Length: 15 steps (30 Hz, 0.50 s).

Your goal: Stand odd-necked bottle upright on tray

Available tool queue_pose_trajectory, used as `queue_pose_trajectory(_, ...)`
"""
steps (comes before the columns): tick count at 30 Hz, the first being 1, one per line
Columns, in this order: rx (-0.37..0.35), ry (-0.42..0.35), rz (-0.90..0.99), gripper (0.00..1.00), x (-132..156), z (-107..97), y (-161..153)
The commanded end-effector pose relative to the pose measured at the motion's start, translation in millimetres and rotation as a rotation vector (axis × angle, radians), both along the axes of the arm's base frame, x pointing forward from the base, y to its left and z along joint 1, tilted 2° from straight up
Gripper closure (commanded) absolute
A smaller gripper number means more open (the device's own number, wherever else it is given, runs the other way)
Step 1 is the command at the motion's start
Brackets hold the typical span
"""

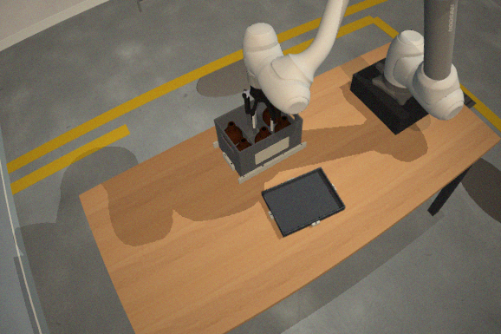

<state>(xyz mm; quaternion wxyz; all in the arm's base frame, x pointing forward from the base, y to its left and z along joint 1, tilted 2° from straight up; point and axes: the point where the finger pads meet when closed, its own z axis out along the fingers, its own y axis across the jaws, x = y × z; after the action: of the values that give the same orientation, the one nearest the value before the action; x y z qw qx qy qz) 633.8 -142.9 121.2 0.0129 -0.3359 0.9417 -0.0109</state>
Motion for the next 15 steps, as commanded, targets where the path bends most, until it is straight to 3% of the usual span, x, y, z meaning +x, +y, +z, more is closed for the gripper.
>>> queue_pose_trajectory(1,-0.001,0.003,-0.003,0.62,-1,-7,2)
queue_pose_trajectory(15,-0.001,0.003,-0.003,0.62,-1,-23,2)
